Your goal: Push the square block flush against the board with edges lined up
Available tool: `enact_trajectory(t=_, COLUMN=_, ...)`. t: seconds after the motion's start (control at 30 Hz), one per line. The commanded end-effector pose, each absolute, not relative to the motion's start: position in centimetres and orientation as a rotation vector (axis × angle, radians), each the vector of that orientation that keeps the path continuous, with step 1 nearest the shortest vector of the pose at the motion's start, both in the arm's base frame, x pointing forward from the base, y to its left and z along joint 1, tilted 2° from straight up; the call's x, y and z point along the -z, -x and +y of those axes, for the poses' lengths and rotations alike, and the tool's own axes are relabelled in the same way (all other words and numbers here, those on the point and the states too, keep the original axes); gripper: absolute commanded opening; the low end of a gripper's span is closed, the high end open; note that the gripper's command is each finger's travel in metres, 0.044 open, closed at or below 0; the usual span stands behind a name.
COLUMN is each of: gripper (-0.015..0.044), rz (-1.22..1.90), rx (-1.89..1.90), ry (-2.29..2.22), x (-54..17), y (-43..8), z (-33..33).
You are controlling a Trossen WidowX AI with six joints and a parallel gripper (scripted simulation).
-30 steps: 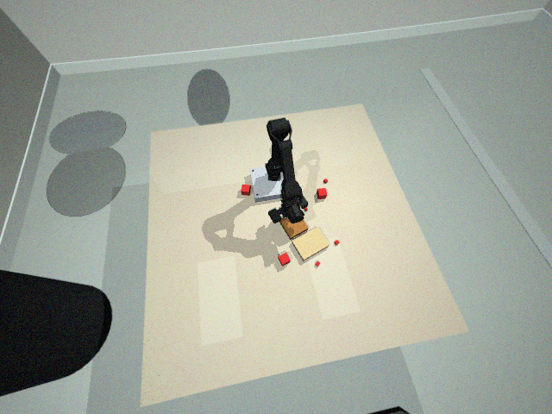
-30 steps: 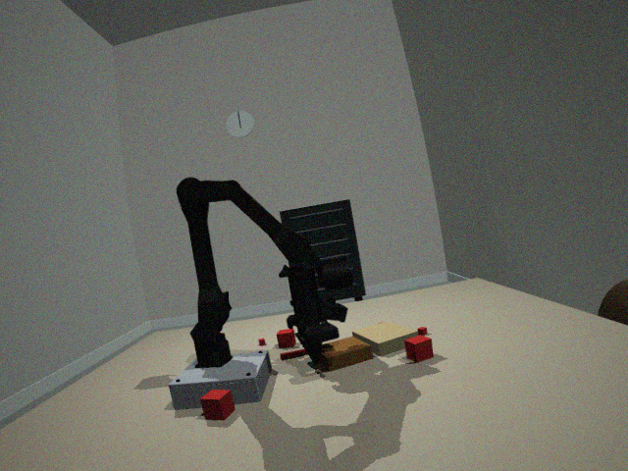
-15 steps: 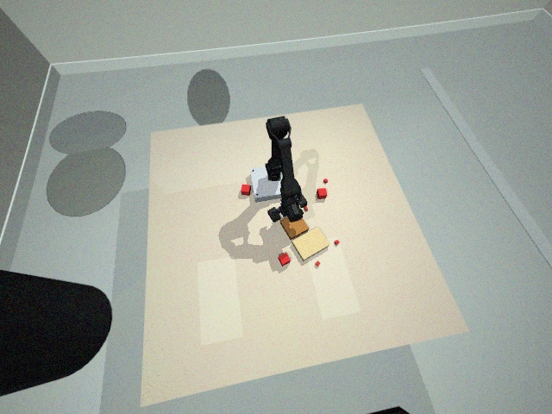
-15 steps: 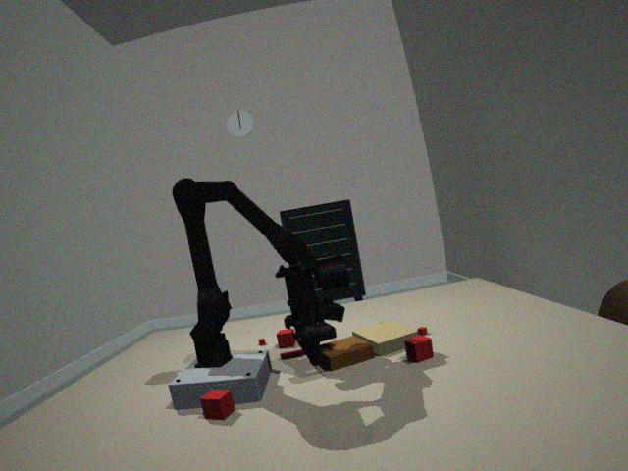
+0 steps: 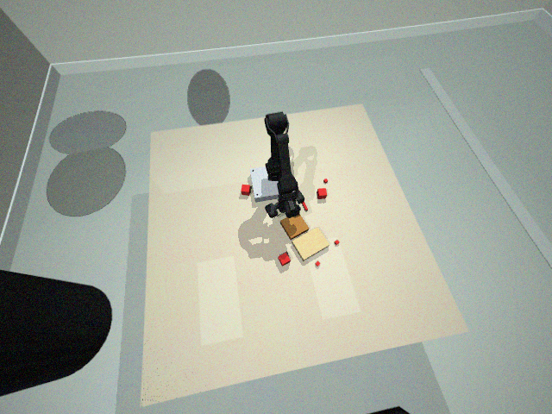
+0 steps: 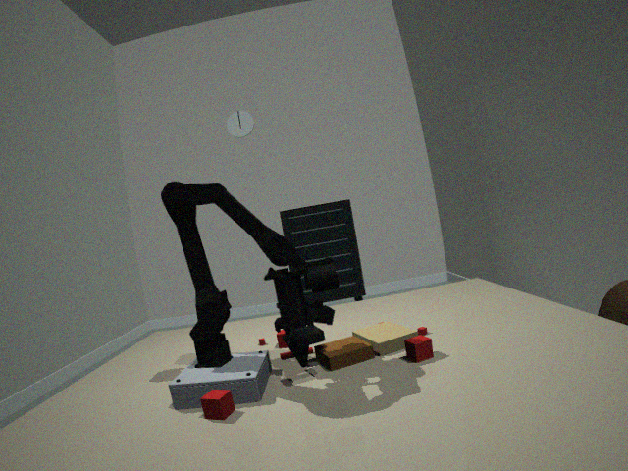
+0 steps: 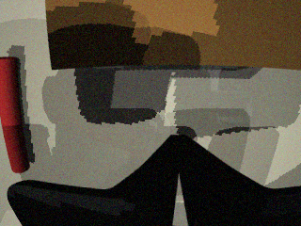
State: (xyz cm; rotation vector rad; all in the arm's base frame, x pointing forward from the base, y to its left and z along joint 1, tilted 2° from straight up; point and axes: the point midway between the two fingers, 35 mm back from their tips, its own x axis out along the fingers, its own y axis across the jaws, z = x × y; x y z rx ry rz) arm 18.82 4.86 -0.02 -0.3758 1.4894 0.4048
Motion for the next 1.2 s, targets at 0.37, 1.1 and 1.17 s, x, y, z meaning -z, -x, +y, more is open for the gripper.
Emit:
enact_trajectory(t=0.37, gripper=0.0000, rz=1.496, rx=-0.407, ry=0.375, x=-4.4, y=-17.8, z=4.2)
enact_trajectory(t=1.1, gripper=0.0000, rz=1.495, rx=-0.407, ry=0.374, x=0.2, y=-20.1, z=5.7)
enact_trajectory(t=1.17, gripper=0.0000, rz=1.495, rx=-0.407, ry=0.374, x=0.1, y=-20.1, z=5.7)
